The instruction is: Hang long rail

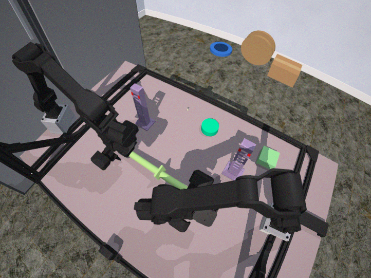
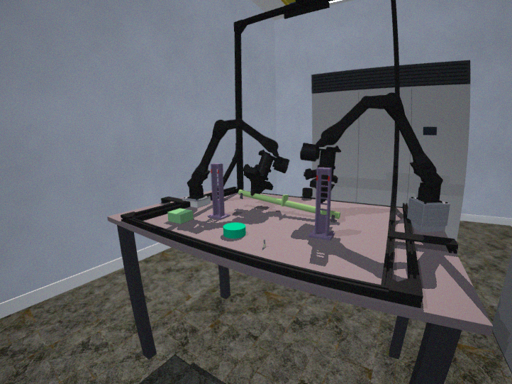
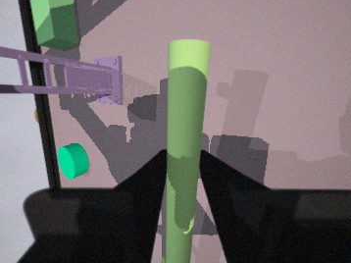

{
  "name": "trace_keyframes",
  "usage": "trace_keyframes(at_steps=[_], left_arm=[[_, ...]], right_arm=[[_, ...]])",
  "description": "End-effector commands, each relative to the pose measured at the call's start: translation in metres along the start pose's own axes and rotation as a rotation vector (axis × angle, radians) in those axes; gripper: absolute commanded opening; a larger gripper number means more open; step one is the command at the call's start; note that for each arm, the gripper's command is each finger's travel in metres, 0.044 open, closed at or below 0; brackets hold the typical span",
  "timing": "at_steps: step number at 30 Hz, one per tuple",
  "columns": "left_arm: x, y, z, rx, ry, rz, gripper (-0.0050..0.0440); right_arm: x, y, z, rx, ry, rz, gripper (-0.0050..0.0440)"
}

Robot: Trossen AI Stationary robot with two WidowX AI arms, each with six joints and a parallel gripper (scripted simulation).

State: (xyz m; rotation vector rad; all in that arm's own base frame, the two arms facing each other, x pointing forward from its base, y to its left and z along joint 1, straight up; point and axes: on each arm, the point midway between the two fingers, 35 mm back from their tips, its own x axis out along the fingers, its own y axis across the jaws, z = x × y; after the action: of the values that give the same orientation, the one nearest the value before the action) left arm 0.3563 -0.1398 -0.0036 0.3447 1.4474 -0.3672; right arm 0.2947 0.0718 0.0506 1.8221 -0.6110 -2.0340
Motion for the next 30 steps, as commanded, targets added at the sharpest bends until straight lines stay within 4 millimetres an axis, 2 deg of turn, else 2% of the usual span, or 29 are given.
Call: trace_keyframes(at_steps=[1,7,30], left_arm=[[0.004,0.015,0.001,0.005,-0.003,-0.011,0.0160],[0.006,0.019,0.001,0.006,-0.002,-0.008,0.0160],[0.034,0.019,0.000,0.006,-0.002,-0.008,0.0160]], right_arm=[[-0.002,-0.002,0.001,-0.017,0.019,0.029,0.0000],[-0.001,-0.003,0.002,-0.026,0.017,0.036,0.0000],[-0.001,-0.003,0.002,-0.026,0.017,0.036,0.0000]])
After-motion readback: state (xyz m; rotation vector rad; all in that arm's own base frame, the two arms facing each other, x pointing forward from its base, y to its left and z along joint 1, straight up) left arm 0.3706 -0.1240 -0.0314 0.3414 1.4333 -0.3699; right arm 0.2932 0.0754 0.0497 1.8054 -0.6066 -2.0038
